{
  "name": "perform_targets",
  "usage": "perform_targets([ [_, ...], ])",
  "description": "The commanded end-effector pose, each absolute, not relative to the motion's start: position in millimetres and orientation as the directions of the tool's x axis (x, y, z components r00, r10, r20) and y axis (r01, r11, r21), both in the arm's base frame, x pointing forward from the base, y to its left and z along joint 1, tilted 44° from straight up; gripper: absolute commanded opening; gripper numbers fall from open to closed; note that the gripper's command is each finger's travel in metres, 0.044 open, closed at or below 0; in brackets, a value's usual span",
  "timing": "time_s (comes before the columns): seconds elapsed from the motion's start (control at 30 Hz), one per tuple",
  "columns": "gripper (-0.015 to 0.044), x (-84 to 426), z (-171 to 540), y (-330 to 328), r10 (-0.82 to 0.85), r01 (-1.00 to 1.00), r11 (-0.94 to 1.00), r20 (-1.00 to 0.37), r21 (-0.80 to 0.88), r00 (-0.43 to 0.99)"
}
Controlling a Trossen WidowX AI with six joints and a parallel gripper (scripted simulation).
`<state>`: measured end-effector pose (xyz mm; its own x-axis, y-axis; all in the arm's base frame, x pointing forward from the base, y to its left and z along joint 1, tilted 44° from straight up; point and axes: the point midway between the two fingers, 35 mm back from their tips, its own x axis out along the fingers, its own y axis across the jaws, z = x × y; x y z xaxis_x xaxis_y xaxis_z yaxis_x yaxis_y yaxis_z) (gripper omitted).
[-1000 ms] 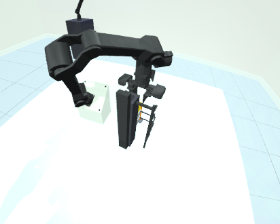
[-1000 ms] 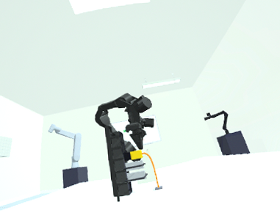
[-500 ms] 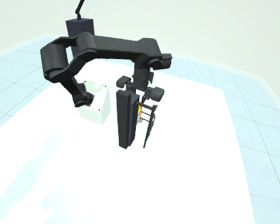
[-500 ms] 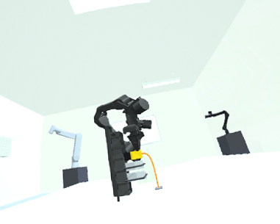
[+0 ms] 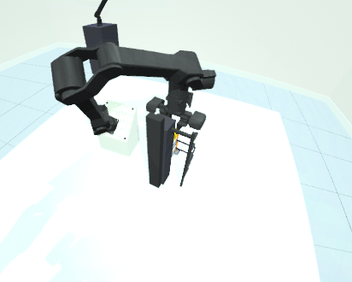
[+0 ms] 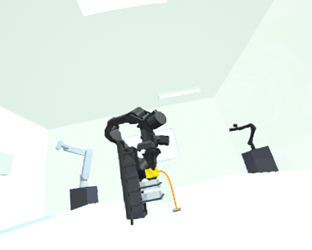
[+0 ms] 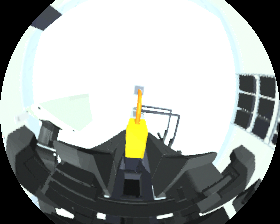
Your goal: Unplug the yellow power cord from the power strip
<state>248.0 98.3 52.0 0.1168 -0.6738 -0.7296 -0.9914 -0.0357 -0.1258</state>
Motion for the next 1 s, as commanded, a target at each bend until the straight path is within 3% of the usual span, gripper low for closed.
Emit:
perform_targets([
  [0.0, 0.0008, 247.7, 52.2, 98.7, -0.673, -0.992, -0.036, -0.73, -0.124, 0.116],
  [0.97, 0.0, 251.6, 28.3, 130.9, -0.672, -0.991, -0.039, -0.731, -0.125, 0.118],
])
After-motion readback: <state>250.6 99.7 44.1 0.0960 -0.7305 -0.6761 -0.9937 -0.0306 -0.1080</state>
